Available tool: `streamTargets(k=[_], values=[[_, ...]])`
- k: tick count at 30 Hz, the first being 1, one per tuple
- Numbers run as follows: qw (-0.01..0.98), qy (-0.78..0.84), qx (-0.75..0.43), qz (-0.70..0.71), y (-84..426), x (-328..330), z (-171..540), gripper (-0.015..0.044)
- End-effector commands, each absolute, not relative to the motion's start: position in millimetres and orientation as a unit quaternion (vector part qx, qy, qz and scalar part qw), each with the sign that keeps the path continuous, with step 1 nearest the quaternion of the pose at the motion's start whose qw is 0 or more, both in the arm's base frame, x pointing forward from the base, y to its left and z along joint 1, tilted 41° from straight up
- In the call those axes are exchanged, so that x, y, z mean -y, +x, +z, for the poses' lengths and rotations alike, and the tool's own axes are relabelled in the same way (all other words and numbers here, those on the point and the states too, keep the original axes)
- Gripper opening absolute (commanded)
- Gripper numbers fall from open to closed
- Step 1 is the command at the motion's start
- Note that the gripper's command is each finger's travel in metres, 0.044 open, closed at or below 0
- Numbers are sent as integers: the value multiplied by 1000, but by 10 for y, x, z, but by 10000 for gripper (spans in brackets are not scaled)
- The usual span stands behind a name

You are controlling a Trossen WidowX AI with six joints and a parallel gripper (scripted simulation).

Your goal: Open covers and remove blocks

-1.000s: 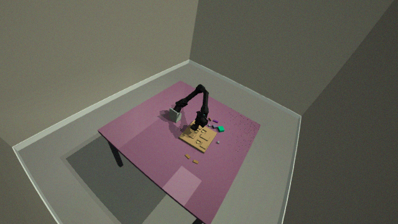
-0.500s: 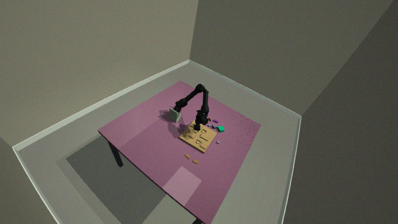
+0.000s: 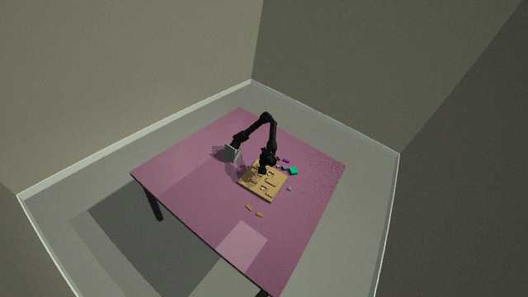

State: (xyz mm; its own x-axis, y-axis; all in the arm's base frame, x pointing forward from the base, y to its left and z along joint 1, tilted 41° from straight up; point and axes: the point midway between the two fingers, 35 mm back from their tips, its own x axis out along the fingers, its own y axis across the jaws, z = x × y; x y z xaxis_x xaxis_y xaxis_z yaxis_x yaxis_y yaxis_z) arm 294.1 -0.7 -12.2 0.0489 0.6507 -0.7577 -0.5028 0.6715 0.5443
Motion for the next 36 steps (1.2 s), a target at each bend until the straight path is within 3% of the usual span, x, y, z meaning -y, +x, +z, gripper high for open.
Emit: streamTargets(k=[1, 36], values=[[718, 72, -565, 401, 2918, -78, -227, 144], [718, 72, -565, 401, 2928, -164, -337, 144]])
